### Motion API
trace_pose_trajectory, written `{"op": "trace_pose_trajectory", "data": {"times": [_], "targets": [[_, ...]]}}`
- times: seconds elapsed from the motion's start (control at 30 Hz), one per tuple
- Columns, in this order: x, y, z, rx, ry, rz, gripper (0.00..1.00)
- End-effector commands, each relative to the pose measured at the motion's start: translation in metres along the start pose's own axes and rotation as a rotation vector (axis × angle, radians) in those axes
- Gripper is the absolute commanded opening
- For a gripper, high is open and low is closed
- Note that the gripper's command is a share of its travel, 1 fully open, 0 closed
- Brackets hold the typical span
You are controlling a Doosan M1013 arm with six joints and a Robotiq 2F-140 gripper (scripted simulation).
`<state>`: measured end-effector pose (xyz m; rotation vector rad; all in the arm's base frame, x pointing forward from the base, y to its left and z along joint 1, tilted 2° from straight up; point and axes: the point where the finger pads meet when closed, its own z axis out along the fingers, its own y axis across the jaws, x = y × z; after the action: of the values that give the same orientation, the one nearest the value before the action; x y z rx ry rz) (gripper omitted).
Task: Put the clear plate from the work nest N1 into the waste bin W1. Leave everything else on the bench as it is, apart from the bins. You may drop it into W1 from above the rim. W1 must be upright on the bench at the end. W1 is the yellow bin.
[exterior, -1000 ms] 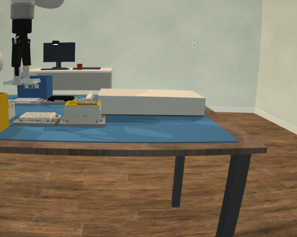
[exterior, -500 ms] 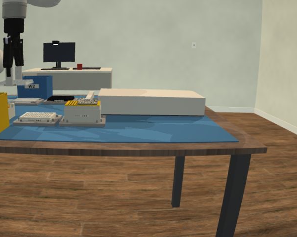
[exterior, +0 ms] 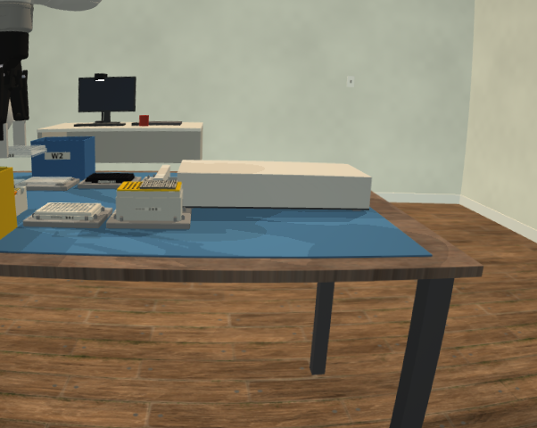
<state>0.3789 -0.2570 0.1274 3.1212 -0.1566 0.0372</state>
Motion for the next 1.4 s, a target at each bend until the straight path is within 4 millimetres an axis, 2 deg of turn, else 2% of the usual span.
{"op": "trace_pose_trajectory", "data": {"times": [0.0,1.37], "targets": [[-0.004,0.006,0.0,0.0,0.0,0.0,0.1],[-0.061,0.086,0.0,0.0,0.0,0.0,0.1]]}}
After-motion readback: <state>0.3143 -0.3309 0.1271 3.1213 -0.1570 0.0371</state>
